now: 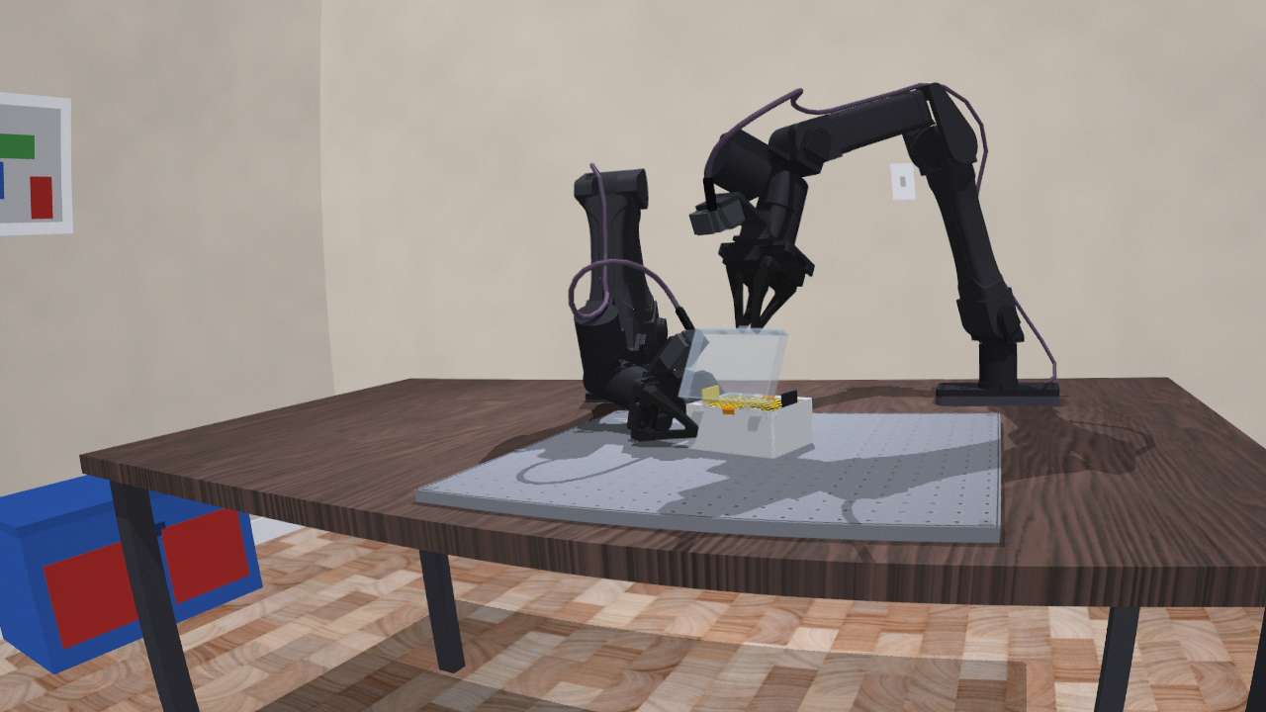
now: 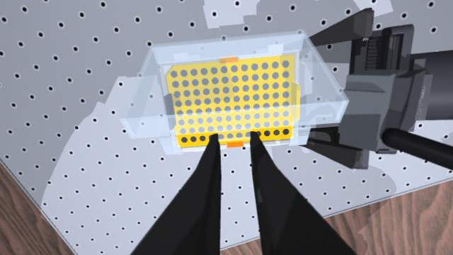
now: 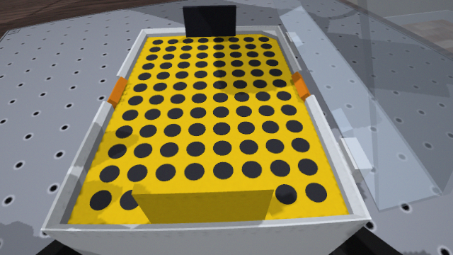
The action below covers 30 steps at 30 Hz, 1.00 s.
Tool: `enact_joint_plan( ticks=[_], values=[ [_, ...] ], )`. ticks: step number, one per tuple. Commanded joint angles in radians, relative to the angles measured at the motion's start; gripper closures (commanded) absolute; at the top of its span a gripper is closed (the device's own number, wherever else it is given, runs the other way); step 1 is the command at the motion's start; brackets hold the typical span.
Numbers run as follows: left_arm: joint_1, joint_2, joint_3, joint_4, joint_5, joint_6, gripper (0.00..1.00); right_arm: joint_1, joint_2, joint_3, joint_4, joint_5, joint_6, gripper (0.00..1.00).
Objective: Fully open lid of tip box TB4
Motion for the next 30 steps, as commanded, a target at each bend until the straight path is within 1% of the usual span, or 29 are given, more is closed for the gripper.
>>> enact_joint_plan(
  ticks=[1,6,8,18,22,29,30],
  values=[
    [0.004,0.011,0.034,-0.029,-0.004,-0.005,0.88,-0.002,-0.013,0.009,0.012,0.000,0.004,0.17],
    [0.004,0.011,0.034,-0.029,-0.004,-0.005,0.88,-0.002,-0.013,0.009,0.012,0.000,0.004,0.17],
    [0.002,-0.004,0.016,-0.003,-0.017,-0.014,0.88,-0.002,-0.013,0.009,0.012,0.000,0.004,0.17],
    [0.021,0.008,0.064,0.070,-0.037,0.002,0.88,-0.002,-0.013,0.009,0.012,0.000,0.004,0.17],
    [0.035,0.041,0.121,0.052,-0.026,0.016,0.88,-0.002,-0.012,0.010,0.012,0.000,0.004,0.17],
    [0.056,0.161,0.285,-0.105,0.025,0.046,0.88,-0.002,-0.012,0.010,0.012,0.001,0.004,0.17],
    [0.056,0.161,0.285,-0.105,0.025,0.046,0.88,-0.002,-0.012,0.010,0.012,0.001,0.004,0.17]
  ],
)
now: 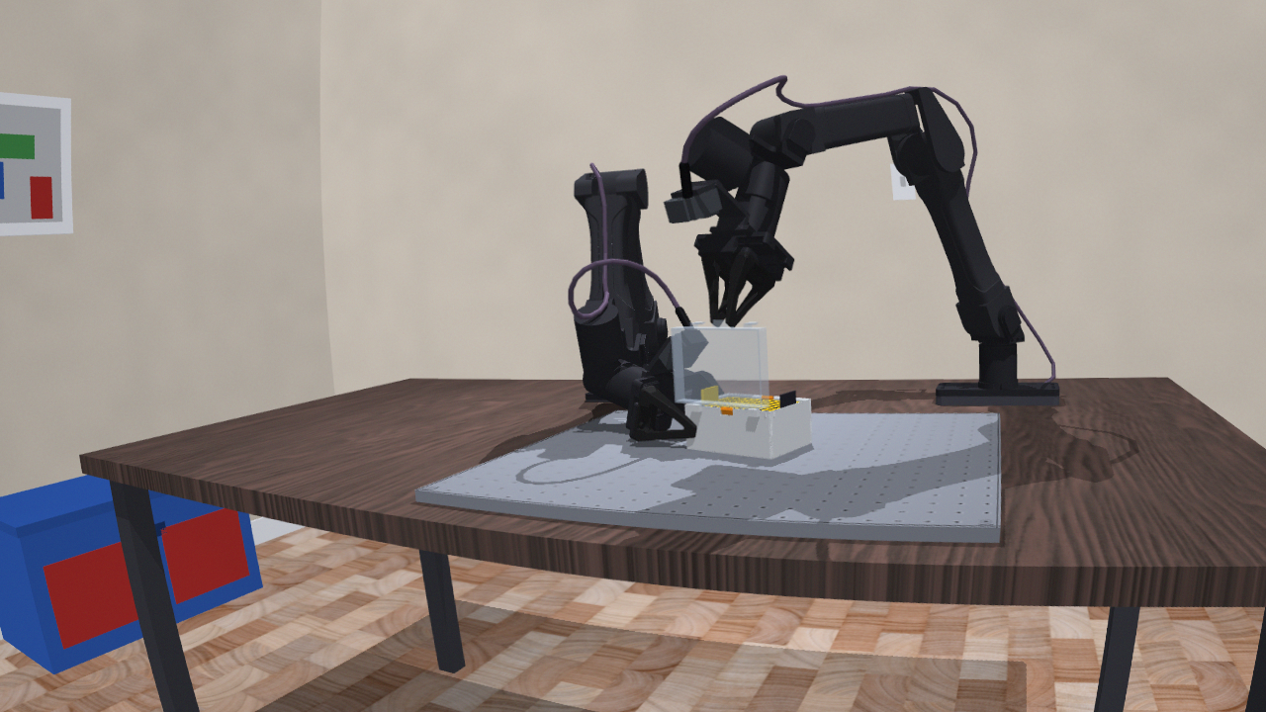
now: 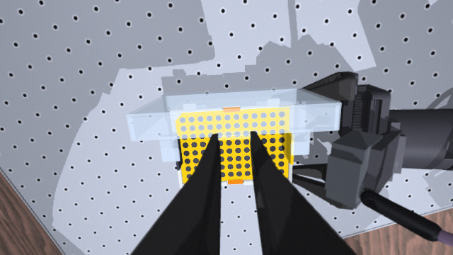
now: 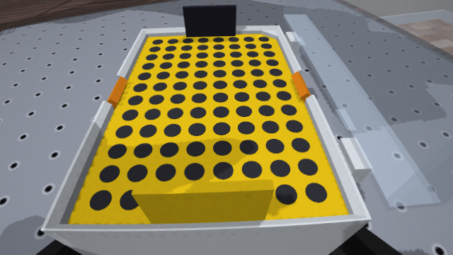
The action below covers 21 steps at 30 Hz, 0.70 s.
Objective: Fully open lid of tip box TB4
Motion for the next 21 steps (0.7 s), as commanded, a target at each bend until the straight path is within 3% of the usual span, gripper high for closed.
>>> enact_joint_plan(
  ticks=[1,21],
  values=[
    [0.014,0.016,0.058,-0.059,0.020,0.022,0.88,-0.002,-0.012,0.010,0.009,-0.009,0.003,0.17],
    [0.015,0.036,0.093,-0.090,0.013,0.023,0.88,-0.002,-0.012,0.010,0.008,-0.009,0.003,0.17]
  ],
)
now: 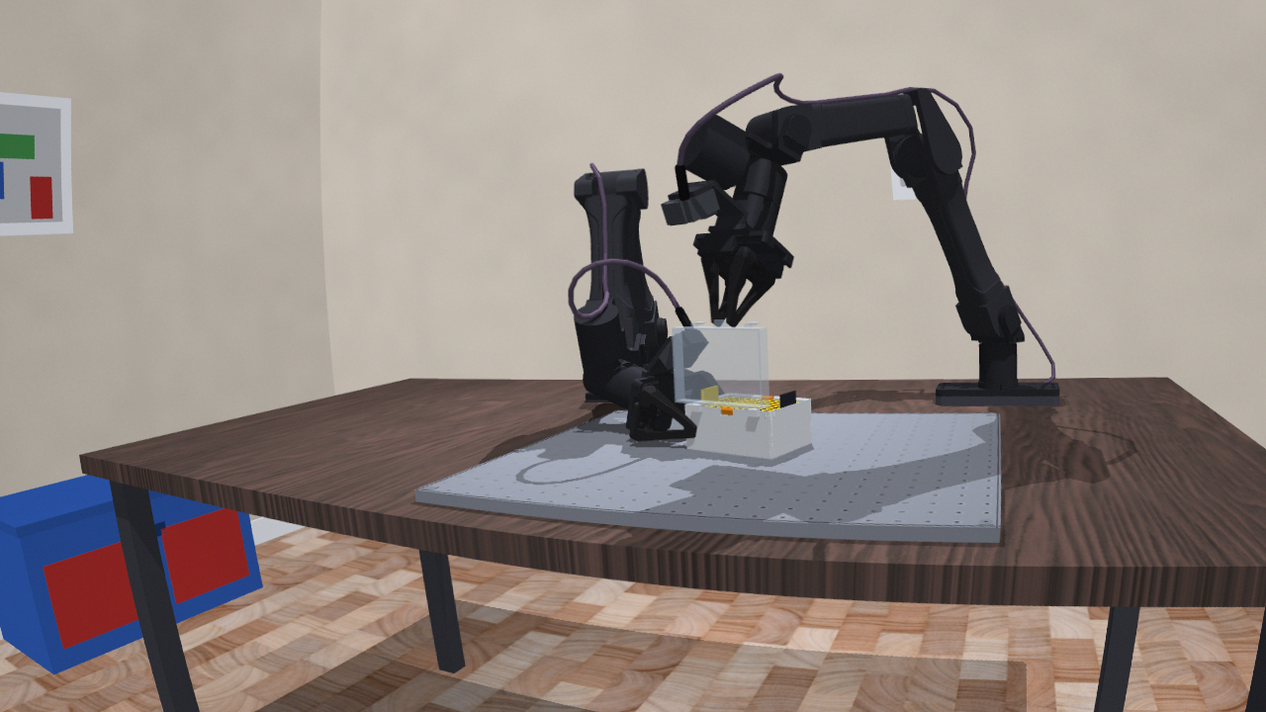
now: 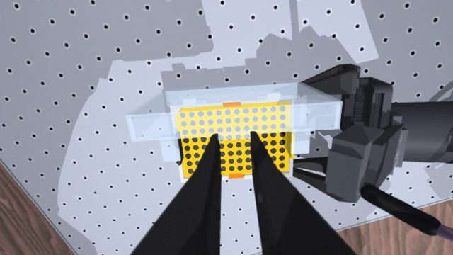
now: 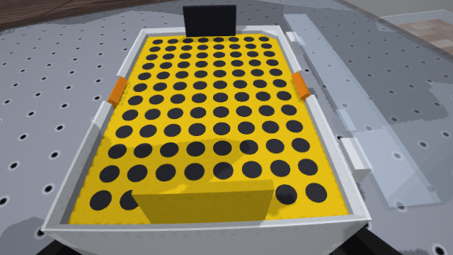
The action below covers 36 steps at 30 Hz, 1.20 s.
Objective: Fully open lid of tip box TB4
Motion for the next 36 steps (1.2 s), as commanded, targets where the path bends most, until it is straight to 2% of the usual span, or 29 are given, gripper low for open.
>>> enact_joint_plan(
  ticks=[1,2,3,18,28,36],
  values=[
    [0.011,0.009,0.034,-0.024,-0.002,0.014,0.77,-0.002,-0.012,0.010,0.009,-0.009,0.003,0.17],
    [0.011,0.009,0.034,-0.024,-0.002,0.014,0.66,-0.002,-0.012,0.010,0.009,-0.009,0.003,0.17],
    [0.011,0.009,0.035,-0.024,-0.002,0.014,0.62,-0.002,-0.012,0.010,0.009,-0.009,0.003,0.17],
    [0.001,-0.057,0.036,-0.024,-0.013,0.014,0.62,-0.002,-0.012,0.010,0.009,-0.009,0.003,0.17],
    [-0.028,-0.091,0.072,-0.097,-0.023,-0.019,0.62,-0.002,-0.012,0.010,0.009,-0.009,0.003,0.17],
    [-0.016,-0.046,0.056,-0.098,-0.012,-0.011,0.62,-0.002,-0.012,0.010,0.009,-0.009,0.003,0.17]
  ],
)
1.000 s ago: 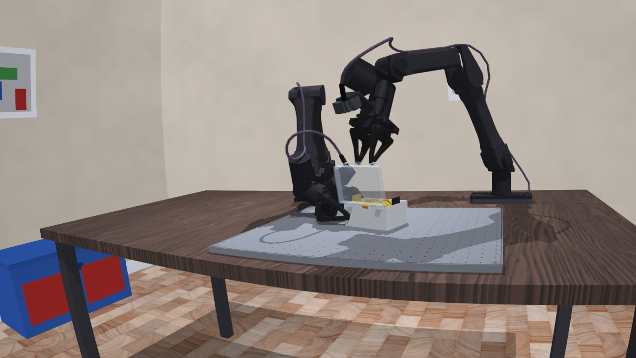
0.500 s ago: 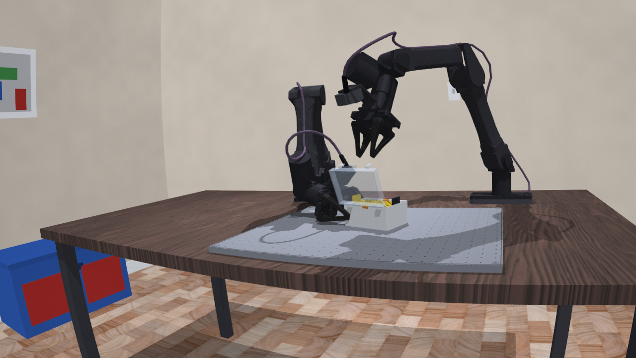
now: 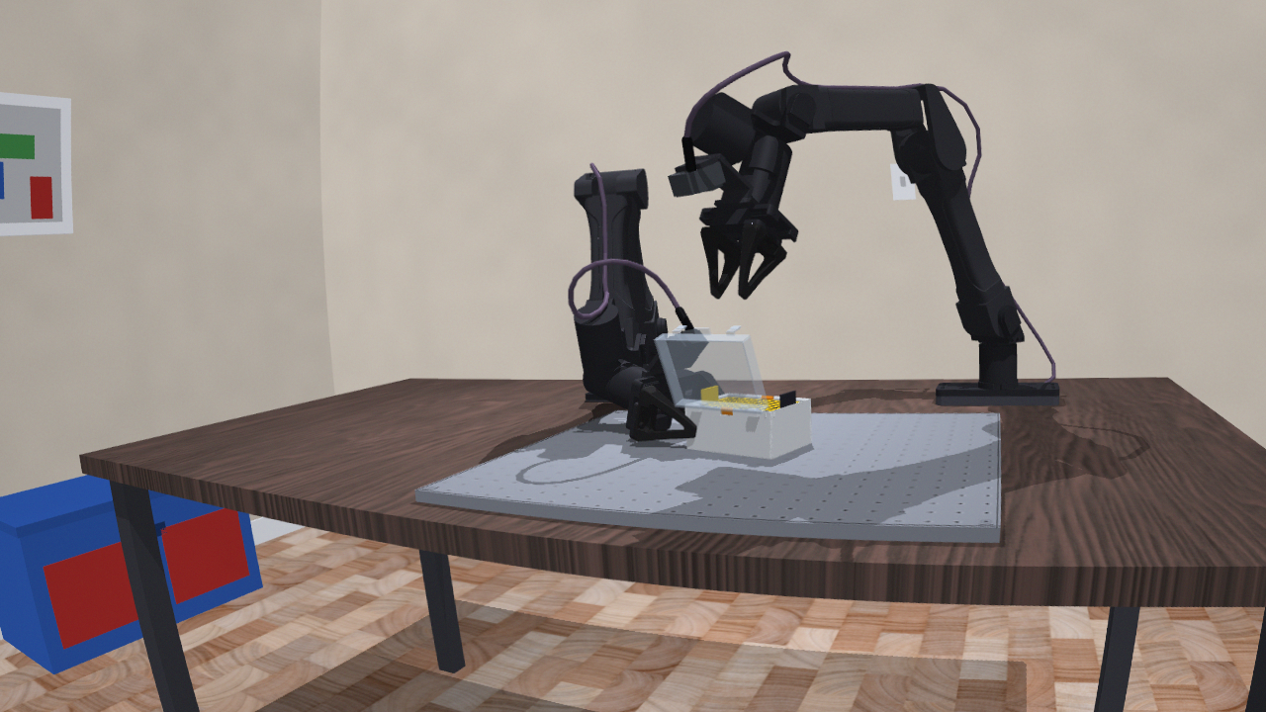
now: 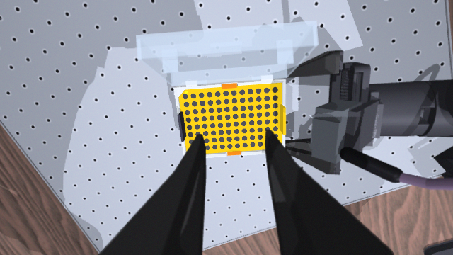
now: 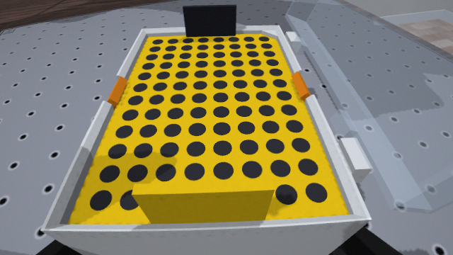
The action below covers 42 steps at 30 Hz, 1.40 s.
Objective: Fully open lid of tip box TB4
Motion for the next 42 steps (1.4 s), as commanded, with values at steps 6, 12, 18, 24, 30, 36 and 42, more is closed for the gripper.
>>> enact_joint_plan(
  ticks=[6,12,18,24,30,36,42],
  values=[
    [0.009,-0.007,-0.001,0.079,0.027,0.060,0.16,-0.002,-0.012,0.010,0.009,-0.009,0.003,0.17],
    [0.027,-0.037,-0.058,0.233,0.068,0.161,0.00,-0.002,-0.012,0.010,0.009,-0.009,0.003,0.17],
    [0.067,-0.102,-0.234,0.474,0.134,0.269,0.00,-0.002,-0.012,0.010,0.009,-0.009,0.003,0.17],
    [0.088,-0.138,-0.347,0.584,0.163,0.298,0.00,-0.002,-0.012,0.010,0.009,-0.009,0.003,0.17],
    [0.091,-0.142,-0.364,0.580,0.158,0.289,0.00,-0.002,-0.012,0.010,0.009,-0.009,0.003,0.17],
    [0.091,-0.142,-0.365,0.582,0.158,0.289,0.00,-0.002,-0.012,0.010,0.009,-0.009,0.003,0.17],
    [0.085,-0.133,-0.354,0.582,0.159,0.289,0.00,-0.002,-0.012,0.010,0.009,-0.009,0.003,0.17]
  ],
)
